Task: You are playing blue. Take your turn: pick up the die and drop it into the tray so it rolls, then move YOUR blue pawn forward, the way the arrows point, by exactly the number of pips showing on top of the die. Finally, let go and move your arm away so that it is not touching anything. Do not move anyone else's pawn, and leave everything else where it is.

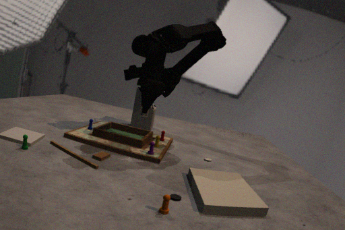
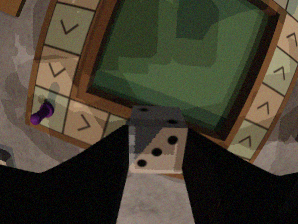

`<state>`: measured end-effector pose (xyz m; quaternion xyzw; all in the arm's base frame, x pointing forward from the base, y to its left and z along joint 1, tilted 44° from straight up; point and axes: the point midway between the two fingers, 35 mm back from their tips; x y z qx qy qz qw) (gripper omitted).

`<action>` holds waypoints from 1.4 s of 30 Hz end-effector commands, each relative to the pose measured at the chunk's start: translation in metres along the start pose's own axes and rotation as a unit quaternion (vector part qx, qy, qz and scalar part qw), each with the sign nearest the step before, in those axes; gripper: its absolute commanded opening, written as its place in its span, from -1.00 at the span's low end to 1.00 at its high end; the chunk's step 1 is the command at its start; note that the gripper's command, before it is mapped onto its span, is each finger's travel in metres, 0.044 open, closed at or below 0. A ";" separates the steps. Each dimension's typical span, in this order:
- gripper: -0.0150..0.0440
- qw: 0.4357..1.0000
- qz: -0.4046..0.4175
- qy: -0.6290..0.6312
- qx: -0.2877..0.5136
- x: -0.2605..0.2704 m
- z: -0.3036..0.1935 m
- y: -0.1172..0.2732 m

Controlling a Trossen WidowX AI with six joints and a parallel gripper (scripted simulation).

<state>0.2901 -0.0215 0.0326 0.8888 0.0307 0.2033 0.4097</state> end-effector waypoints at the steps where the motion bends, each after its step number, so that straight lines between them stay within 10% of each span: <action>1: -0.49 0.996 -0.004 -0.089 0.008 -0.025 0.023 -0.009; 16: -0.49 0.989 -0.010 -0.149 0.005 -0.042 0.037 -0.015; 42: -0.49 0.907 -0.167 -0.133 -0.363 -0.049 0.038 -0.025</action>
Point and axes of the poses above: the point midway between the two fingers, 35 mm back from their tips, its own y axis back along the fingers, its own x axis across the jaws, z = x × y, and after that the axes turned 15 degrees about y, right-handed
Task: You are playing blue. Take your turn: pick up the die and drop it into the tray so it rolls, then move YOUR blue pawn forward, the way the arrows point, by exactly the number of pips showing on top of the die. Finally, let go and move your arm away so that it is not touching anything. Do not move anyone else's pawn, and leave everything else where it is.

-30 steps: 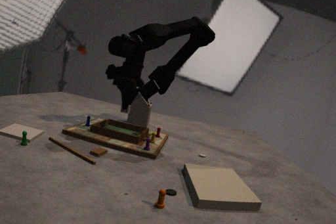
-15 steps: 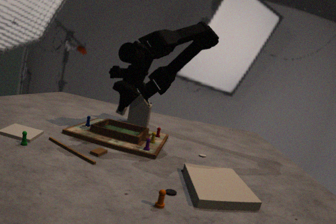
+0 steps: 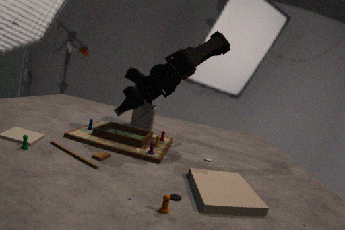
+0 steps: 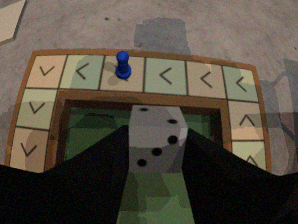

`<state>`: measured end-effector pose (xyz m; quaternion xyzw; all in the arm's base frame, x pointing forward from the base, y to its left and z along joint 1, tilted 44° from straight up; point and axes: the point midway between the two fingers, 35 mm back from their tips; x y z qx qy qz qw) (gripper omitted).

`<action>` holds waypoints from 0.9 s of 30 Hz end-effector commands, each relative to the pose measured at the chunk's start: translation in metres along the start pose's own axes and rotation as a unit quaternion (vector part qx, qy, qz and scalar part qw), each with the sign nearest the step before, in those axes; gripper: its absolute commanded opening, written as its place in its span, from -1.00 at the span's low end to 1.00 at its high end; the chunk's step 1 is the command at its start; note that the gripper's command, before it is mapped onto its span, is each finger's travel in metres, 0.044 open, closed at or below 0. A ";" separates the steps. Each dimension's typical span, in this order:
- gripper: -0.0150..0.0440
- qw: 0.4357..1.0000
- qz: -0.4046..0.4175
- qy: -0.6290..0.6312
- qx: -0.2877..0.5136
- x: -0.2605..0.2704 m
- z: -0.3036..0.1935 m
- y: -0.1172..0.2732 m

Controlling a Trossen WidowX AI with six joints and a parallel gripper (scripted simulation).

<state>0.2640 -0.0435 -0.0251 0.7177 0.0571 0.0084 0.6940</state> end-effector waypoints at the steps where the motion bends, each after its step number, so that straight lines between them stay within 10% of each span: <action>1: -0.49 0.998 0.005 -0.009 -0.057 -0.001 -0.001 0.000; 27: -0.49 0.998 0.004 -0.007 -0.055 0.002 0.000 0.043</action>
Point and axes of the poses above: the point midway between the two fingers, 35 mm back from their tips, its own y axis back along the fingers, its own x axis across the jaws, z = x × y, and after that the axes turned 15 degrees about y, right-handed
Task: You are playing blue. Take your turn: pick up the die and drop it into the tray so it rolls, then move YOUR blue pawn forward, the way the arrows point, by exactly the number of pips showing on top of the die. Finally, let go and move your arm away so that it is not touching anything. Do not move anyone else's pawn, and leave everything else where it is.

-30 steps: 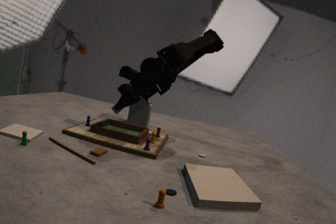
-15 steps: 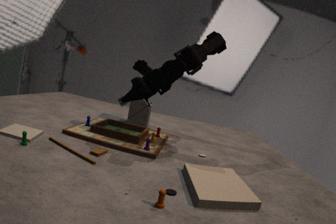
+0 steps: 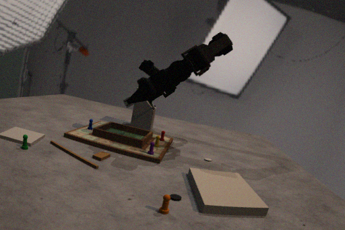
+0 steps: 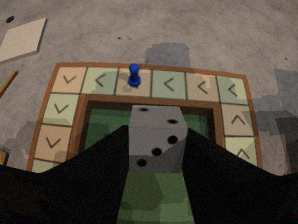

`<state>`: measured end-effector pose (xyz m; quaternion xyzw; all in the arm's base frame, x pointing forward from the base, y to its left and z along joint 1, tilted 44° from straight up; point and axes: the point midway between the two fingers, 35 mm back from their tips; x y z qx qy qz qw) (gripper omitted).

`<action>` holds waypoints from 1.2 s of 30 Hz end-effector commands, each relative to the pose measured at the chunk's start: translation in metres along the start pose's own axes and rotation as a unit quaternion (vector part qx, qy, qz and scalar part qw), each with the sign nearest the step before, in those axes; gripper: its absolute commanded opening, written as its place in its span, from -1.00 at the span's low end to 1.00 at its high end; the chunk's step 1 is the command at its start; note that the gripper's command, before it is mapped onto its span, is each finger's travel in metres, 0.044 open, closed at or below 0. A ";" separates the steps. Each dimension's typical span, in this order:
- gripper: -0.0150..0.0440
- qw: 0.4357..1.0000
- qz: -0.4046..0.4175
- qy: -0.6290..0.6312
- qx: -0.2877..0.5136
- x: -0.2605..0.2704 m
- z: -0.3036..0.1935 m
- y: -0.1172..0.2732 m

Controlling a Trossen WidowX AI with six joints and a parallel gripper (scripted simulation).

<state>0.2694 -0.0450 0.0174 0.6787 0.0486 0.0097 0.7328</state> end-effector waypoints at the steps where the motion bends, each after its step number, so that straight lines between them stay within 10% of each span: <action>1: -0.49 1.000 0.000 0.000 0.000 0.000 0.000 0.000; 5: -0.49 1.000 0.000 0.000 0.000 0.000 0.000 0.000; 23: 1.00 1.000 -0.001 0.000 0.006 -0.008 0.029 0.025; 31: 1.00 0.925 0.087 0.005 0.369 -0.004 0.011 -0.020; 36: 1.00 0.912 0.108 -0.001 0.395 -0.003 0.012 -0.021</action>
Point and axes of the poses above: the point midway between the two fingers, 35 mm back from their tips, its own y axis back along the fingers, its own x axis across the jaws, z = x × y, and after that the axes turned 15 degrees about y, right-handed
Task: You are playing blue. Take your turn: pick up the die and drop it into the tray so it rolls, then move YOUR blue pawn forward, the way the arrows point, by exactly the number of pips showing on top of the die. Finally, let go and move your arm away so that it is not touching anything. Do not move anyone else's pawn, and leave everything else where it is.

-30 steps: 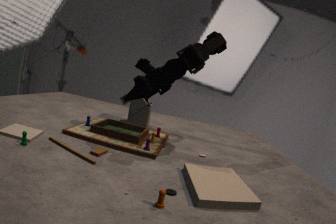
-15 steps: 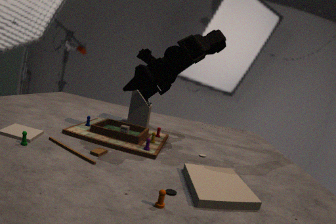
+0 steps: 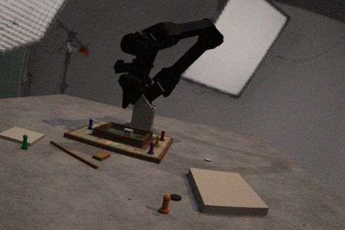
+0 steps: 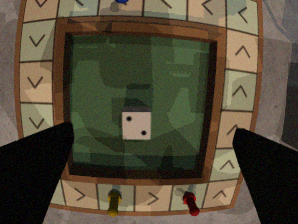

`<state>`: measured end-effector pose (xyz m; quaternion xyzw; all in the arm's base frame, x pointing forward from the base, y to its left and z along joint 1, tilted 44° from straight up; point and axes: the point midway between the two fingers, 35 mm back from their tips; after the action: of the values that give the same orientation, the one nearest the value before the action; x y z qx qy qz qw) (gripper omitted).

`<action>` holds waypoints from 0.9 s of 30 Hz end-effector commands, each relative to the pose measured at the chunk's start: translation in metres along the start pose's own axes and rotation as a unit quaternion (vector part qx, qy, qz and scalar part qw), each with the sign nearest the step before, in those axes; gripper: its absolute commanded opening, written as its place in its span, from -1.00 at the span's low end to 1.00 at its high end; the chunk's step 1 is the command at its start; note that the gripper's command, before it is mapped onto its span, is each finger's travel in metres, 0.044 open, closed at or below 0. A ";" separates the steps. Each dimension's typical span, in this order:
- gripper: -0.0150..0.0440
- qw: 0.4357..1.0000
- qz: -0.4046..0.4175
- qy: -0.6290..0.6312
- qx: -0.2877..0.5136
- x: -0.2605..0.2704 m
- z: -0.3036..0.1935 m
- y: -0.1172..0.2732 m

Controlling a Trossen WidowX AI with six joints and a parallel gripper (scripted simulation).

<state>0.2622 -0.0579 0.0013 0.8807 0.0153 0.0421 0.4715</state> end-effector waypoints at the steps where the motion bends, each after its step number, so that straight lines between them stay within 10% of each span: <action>1: 1.00 0.996 0.052 0.003 0.077 0.004 0.003 -0.002; 5: 1.00 0.999 0.025 -0.003 0.042 0.000 0.003 -0.002; 14: 0.20 0.953 0.055 0.295 0.046 0.003 0.065 -0.025; 27: 0.19 0.863 0.083 0.498 0.038 -0.002 0.111 -0.048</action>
<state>0.2694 -0.1060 -0.0671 0.8242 0.1314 0.3886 0.3905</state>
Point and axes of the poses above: the point midway between the two fingers, 35 mm back from their tips, its own y axis back along the fingers, its own x axis across the jaws, z = x × y, and after that the axes turned 15 degrees about y, right-handed
